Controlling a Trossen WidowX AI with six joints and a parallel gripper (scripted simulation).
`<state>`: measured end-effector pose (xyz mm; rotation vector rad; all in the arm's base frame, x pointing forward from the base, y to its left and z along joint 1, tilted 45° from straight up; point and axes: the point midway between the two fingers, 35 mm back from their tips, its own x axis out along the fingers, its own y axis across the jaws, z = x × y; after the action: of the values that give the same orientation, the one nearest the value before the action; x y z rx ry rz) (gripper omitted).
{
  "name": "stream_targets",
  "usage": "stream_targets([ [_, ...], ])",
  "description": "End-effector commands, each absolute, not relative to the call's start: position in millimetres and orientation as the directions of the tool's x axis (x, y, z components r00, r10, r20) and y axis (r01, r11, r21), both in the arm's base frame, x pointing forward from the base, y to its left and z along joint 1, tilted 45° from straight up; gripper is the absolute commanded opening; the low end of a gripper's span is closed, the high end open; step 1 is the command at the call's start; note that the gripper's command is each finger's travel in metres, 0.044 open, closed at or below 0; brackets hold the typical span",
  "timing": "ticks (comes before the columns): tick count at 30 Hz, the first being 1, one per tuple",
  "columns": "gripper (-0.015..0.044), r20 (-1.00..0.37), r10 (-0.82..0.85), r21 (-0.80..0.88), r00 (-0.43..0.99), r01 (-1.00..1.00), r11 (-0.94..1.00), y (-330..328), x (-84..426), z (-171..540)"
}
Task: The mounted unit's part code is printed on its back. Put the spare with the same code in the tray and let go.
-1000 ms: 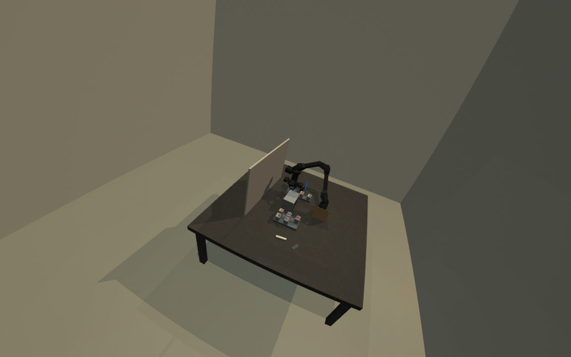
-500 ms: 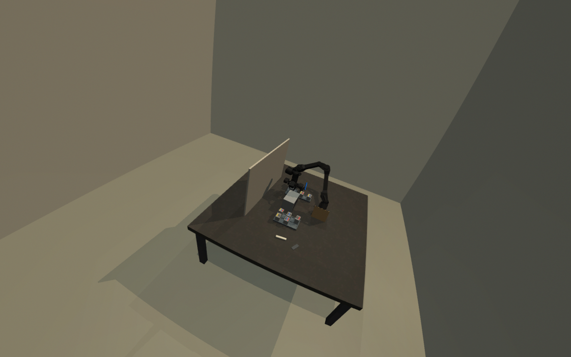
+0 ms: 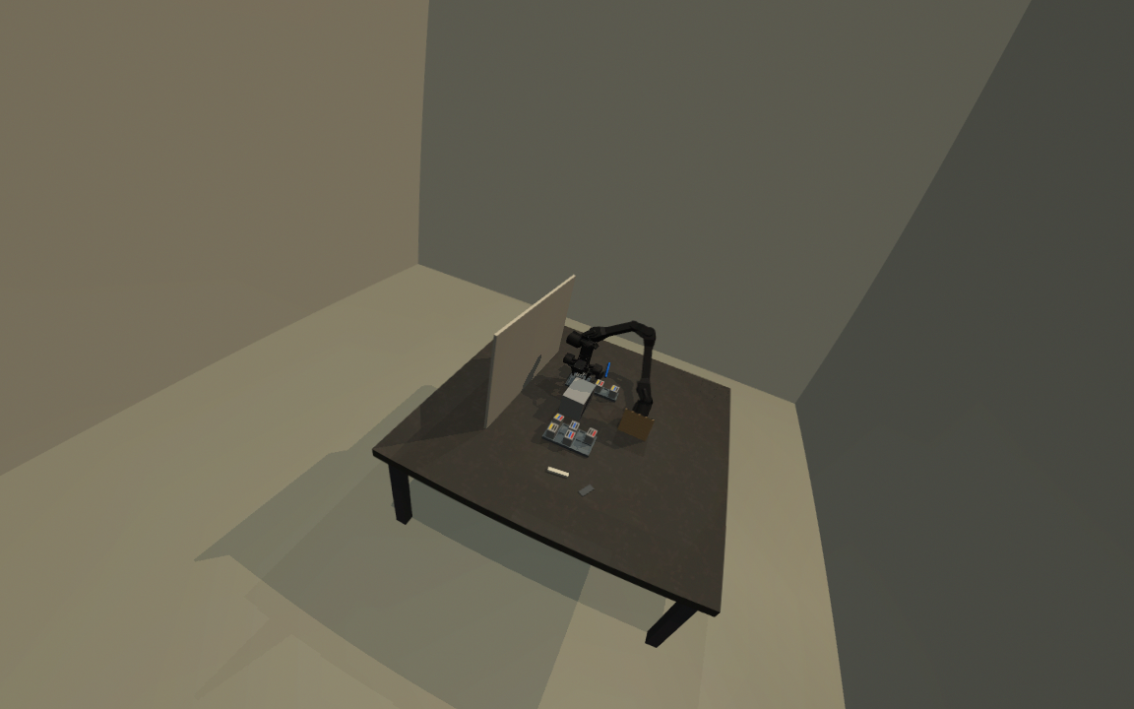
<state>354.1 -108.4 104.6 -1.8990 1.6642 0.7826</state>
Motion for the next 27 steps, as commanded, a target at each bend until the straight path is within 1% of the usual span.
stream_targets([
  [1, 0.0394, -0.7, -0.708, 0.006, 0.091, -0.991, -0.133, -108.3, 354.2, 104.9],
  [3, 0.044, -0.701, -0.707, 0.006, 0.091, -0.991, -0.134, -106.1, 354.5, 106.8],
  [10, 0.044, -0.706, -0.702, 0.009, 0.093, -0.99, -0.14, -33.9, 344.5, 176.1],
  [27, 0.044, -0.705, -0.7, 0.002, 0.11, -0.988, -0.157, -32.3, 346.9, 174.8],
])
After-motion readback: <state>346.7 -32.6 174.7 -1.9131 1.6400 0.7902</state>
